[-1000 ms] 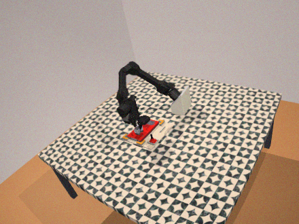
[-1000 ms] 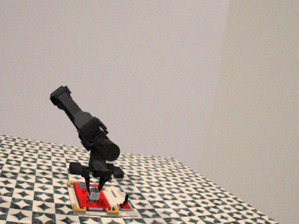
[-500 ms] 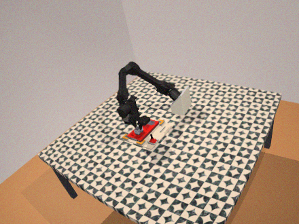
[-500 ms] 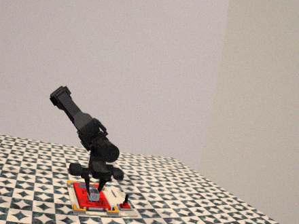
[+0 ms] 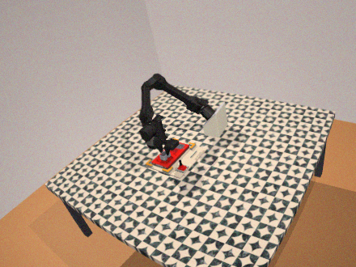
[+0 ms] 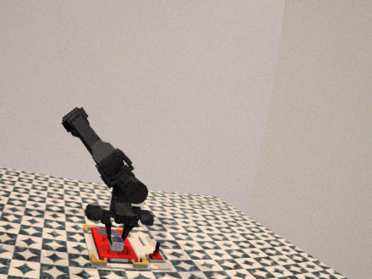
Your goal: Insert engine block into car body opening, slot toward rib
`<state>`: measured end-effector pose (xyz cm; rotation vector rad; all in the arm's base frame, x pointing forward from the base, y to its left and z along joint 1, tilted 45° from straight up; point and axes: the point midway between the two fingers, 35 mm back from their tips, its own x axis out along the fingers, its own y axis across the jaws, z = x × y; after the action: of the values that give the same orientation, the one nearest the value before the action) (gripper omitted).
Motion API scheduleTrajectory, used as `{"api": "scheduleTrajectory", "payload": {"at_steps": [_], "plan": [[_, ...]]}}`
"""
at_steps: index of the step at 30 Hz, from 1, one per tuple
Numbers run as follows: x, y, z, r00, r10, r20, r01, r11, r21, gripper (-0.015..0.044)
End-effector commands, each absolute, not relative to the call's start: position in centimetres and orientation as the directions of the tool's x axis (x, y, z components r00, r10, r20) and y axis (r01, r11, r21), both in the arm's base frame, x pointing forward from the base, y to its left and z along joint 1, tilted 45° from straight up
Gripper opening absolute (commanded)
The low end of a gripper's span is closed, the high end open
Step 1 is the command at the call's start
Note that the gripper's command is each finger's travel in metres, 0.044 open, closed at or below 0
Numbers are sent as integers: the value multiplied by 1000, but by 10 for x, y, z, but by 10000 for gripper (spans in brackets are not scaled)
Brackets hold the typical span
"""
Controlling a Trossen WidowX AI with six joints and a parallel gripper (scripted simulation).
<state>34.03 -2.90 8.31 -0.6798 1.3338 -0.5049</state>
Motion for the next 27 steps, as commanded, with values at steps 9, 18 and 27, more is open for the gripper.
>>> {"api": "scheduleTrajectory", "payload": {"at_steps": [9,18,27], "plan": [[341,-32,81,180,-690,-701,-51,705,-707,159],[341,-32,80,178,-686,-705,-47,710,-703,212],[341,-32,80,178,-686,-705,-47,710,-703,440]]}}
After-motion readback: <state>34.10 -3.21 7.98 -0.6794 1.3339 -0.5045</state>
